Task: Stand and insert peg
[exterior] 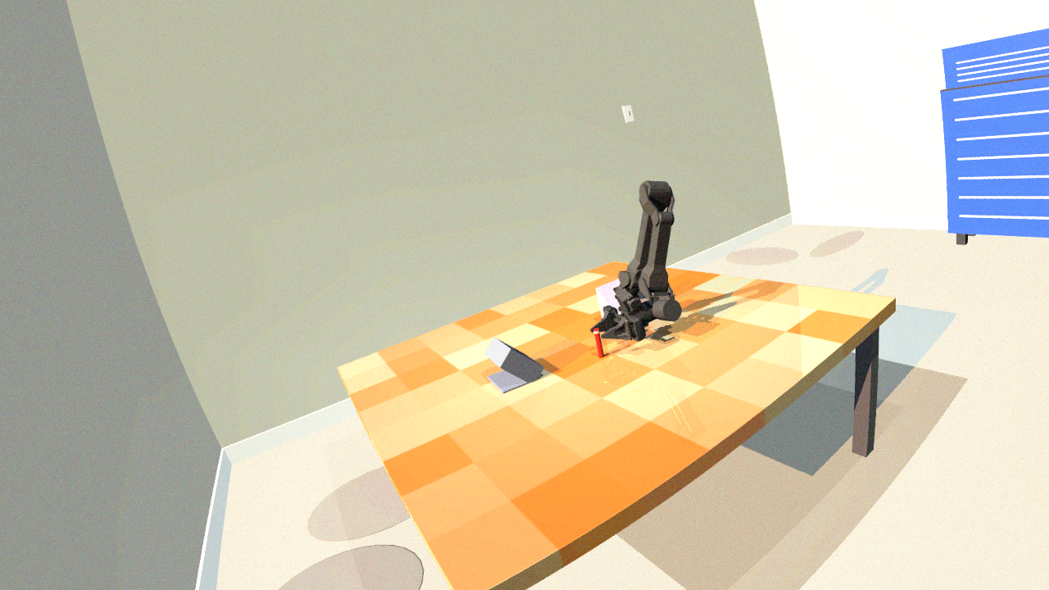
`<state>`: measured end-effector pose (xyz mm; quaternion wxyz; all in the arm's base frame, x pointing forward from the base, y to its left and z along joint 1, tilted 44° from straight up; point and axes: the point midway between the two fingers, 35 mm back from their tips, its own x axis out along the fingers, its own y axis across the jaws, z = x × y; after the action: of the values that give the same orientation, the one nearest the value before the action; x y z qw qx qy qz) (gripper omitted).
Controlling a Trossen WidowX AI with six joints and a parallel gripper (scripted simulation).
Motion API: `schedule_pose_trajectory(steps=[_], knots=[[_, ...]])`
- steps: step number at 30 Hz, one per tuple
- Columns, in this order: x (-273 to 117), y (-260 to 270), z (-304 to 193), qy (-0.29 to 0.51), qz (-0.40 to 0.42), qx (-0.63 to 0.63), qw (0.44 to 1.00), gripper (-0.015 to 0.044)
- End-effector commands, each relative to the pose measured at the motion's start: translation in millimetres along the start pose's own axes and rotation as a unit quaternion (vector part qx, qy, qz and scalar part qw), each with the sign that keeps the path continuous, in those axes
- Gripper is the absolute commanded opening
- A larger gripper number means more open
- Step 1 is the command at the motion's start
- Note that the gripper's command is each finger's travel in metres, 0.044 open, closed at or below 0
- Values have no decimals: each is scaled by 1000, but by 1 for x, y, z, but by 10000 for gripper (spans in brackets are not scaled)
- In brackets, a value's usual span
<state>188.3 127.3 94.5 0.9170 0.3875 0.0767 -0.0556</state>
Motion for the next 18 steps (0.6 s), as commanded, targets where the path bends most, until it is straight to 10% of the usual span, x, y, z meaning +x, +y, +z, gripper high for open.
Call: schedule_pose_trajectory(steps=[1,18], knots=[[0,0,0,0,0,0,1000,419],[23,13,52,22,-32,12,999,440]])
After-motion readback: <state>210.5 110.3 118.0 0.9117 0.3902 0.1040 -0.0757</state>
